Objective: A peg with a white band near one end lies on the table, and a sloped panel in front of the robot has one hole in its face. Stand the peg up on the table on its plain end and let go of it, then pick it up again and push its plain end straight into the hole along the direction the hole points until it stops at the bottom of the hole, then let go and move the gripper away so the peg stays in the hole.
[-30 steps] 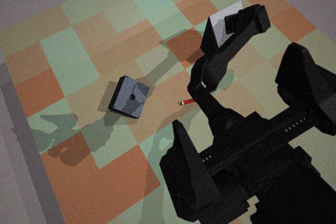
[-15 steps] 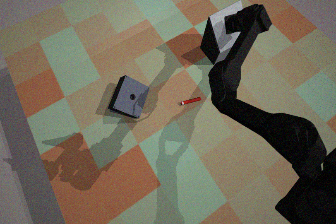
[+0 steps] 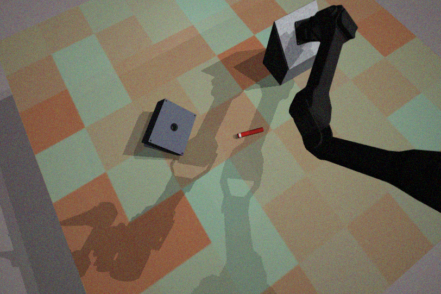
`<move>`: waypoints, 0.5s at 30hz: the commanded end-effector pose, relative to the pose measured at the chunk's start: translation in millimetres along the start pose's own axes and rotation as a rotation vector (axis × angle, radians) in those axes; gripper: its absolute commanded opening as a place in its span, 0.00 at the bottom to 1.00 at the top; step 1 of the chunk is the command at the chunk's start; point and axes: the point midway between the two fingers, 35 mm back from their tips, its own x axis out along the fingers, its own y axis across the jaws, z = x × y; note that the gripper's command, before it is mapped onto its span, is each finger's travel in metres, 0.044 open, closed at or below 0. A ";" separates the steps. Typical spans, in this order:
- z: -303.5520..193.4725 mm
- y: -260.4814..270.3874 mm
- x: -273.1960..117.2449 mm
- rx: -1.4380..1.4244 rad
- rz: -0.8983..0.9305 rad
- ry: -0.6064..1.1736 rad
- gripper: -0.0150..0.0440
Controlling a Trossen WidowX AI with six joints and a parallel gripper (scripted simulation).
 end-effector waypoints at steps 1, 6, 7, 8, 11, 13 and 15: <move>21.3 -26.1 -4.4 0.116 0.015 -0.009 1.00; 37.5 -55.2 -7.0 0.218 0.046 0.022 1.00; 39.8 -61.2 -6.9 0.238 0.051 0.030 1.00; 41.8 -67.3 -6.7 0.258 0.058 0.039 1.00; 45.9 -85.2 -5.0 0.317 0.076 0.067 1.00; 47.0 -97.0 -2.9 0.355 0.088 0.089 1.00; 46.8 -108.4 0.0 0.393 0.099 0.112 1.00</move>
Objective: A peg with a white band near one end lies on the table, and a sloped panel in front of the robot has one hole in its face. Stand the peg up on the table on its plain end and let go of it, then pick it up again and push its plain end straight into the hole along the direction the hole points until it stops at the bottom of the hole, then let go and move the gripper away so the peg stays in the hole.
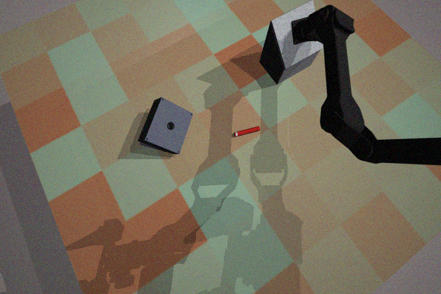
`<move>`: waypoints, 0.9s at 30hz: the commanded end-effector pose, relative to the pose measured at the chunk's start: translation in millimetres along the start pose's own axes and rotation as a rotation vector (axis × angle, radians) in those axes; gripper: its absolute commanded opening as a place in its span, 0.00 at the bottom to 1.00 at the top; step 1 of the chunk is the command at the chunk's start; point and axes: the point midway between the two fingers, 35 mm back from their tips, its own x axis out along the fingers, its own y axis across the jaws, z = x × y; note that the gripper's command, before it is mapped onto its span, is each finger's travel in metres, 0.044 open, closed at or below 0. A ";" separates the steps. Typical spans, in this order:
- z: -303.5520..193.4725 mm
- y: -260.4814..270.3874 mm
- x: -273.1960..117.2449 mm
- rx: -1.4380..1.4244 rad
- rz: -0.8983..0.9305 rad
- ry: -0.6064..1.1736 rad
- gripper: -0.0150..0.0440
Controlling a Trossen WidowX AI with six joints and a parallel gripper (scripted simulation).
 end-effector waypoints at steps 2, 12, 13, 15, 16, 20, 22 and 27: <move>10.9 -34.5 6.1 0.109 0.014 0.059 1.00; 5.6 -87.8 28.2 0.286 0.045 0.197 1.00; 3.6 -92.1 30.9 0.299 0.050 0.212 1.00; -1.1 -100.2 36.7 0.325 0.059 0.244 1.00; -3.9 -104.0 39.7 0.337 0.063 0.260 1.00; -17.8 -117.8 51.9 0.384 0.080 0.328 1.00; -26.3 -123.7 58.1 0.405 0.088 0.363 1.00; -55.0 -138.0 73.1 0.463 0.101 0.469 1.00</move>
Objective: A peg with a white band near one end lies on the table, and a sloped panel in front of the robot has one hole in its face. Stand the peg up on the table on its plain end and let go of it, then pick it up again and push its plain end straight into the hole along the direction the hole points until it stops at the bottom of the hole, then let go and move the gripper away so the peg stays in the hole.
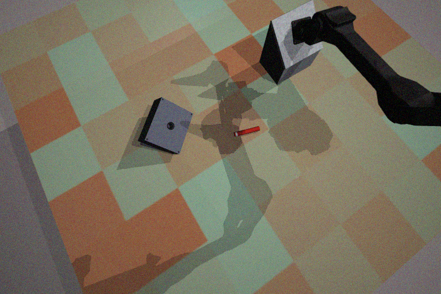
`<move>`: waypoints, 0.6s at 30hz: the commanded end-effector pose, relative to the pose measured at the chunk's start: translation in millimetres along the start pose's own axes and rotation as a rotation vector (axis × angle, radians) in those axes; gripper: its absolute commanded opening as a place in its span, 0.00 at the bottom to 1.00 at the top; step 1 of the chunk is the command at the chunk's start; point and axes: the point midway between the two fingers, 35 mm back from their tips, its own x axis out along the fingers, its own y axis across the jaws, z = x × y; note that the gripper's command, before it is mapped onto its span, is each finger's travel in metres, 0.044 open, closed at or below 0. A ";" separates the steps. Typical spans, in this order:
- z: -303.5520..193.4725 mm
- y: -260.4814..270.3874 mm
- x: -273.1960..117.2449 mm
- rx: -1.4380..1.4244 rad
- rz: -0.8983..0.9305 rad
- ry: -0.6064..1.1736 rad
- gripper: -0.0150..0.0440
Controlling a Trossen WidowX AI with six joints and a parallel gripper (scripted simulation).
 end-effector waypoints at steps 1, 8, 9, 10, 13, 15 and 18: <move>-11.7 -26.5 20.5 0.059 -0.008 0.090 1.00; -43.1 -53.8 50.8 0.126 -0.004 0.243 1.00; -48.3 -56.8 54.9 0.134 -0.002 0.265 1.00; -53.8 -59.6 59.0 0.141 -0.001 0.287 1.00; -71.7 -67.4 70.6 0.161 0.003 0.353 1.00; -84.8 -72.0 77.9 0.173 0.005 0.399 1.00; -107.1 -79.0 87.5 0.187 0.007 0.473 1.00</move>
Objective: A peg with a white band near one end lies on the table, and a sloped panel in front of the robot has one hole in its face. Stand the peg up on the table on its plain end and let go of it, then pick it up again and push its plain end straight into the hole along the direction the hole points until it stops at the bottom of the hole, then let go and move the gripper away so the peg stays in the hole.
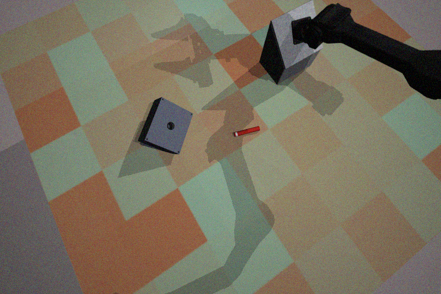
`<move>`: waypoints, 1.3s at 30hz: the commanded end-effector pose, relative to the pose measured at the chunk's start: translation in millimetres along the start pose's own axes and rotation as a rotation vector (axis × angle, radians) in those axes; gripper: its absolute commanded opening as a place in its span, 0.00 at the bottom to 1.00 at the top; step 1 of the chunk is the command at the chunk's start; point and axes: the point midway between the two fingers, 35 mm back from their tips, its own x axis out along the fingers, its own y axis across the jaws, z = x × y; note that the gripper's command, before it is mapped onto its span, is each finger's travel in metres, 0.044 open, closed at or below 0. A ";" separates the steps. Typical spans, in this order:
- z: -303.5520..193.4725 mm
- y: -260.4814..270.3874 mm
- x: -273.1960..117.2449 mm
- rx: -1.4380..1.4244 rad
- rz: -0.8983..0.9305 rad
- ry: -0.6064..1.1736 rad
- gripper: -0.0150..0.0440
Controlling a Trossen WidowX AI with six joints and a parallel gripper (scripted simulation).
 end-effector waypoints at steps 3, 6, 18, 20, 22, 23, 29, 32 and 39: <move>-34.7 -25.3 36.6 0.036 -0.013 0.158 1.00; -55.0 -34.0 51.9 0.045 -0.016 0.236 1.00; -155.2 -61.2 97.6 0.052 -0.031 0.564 1.00; -175.0 -66.0 102.3 0.054 -0.038 0.624 1.00; -195.3 -70.4 105.8 0.054 -0.045 0.684 1.00; -205.6 -72.5 107.1 0.053 -0.049 0.714 1.00; -268.7 -84.4 108.3 0.041 -0.072 0.899 1.00; -300.5 -90.0 104.5 0.029 -0.084 0.992 1.00; -372.8 -102.8 84.2 -0.012 -0.114 1.213 1.00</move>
